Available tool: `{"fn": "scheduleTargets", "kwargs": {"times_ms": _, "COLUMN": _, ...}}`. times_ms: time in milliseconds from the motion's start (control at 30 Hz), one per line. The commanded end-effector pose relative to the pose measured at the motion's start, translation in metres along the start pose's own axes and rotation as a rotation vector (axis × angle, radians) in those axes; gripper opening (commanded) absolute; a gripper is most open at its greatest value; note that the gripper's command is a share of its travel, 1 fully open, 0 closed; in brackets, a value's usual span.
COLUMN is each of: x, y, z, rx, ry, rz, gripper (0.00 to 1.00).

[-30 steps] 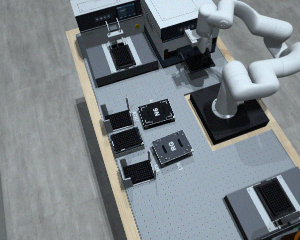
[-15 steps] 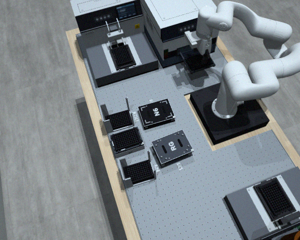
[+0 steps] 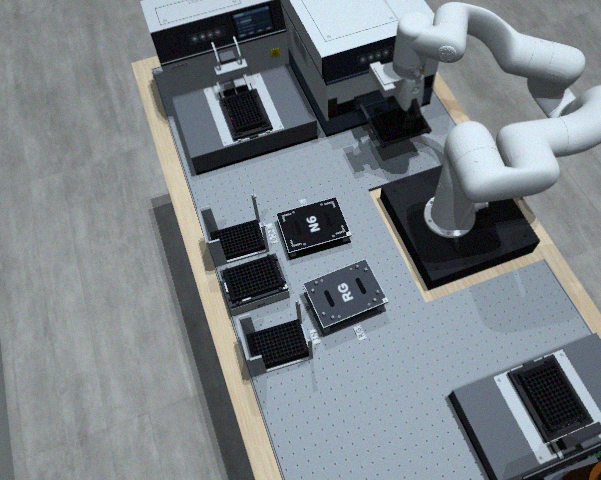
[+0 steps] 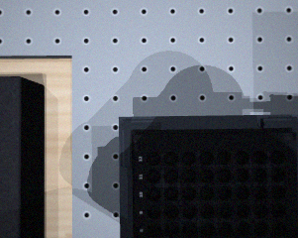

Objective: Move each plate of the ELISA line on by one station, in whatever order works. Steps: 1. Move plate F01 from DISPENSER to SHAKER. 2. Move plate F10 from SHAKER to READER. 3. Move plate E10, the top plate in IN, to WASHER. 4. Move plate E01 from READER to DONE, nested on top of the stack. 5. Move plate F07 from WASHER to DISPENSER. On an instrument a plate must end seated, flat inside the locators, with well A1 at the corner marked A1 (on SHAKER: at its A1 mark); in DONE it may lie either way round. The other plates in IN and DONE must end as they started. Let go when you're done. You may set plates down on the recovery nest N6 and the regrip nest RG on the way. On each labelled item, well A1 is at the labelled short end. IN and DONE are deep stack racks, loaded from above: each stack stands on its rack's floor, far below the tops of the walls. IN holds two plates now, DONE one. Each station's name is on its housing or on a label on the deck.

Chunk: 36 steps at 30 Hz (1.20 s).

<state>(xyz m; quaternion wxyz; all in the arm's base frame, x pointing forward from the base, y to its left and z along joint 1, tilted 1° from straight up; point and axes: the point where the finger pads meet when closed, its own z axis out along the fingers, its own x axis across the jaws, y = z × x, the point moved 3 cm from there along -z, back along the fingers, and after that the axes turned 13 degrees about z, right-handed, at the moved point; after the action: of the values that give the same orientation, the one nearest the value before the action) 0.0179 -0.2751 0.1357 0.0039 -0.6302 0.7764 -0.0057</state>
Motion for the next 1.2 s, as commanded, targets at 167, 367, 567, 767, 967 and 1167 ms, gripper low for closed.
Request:
{"fn": "scheduleTargets", "kwargs": {"times_ms": 167, "x": 0.001, "y": 0.0, "z": 0.008, "rx": 0.0, "ry": 0.002, "rz": 0.001, "gripper": 1.0}}
{"fn": "scheduleTargets", "kwargs": {"times_ms": 367, "x": 0.001, "y": 0.0, "z": 0.016, "rx": 0.0, "ry": 0.002, "rz": 0.001, "gripper": 1.0}}
{"fn": "scheduleTargets", "kwargs": {"times_ms": 567, "x": 0.001, "y": 0.0, "z": 0.017, "rx": 0.0, "ry": 0.002, "rz": 0.001, "gripper": 1.0}}
{"fn": "scheduleTargets", "kwargs": {"times_ms": 767, "x": 0.001, "y": 0.0, "z": 0.017, "rx": 0.0, "ry": 0.002, "rz": 0.001, "gripper": 1.0}}
{"fn": "scheduleTargets", "kwargs": {"times_ms": 967, "x": 0.001, "y": 0.0, "z": 0.017, "rx": 0.0, "ry": 0.002, "rz": 0.001, "gripper": 1.0}}
{"fn": "scheduleTargets", "kwargs": {"times_ms": 1167, "x": 0.0, "y": 0.0, "z": 0.019, "rx": 0.0, "ry": 0.002, "rz": 0.001, "gripper": 1.0}}
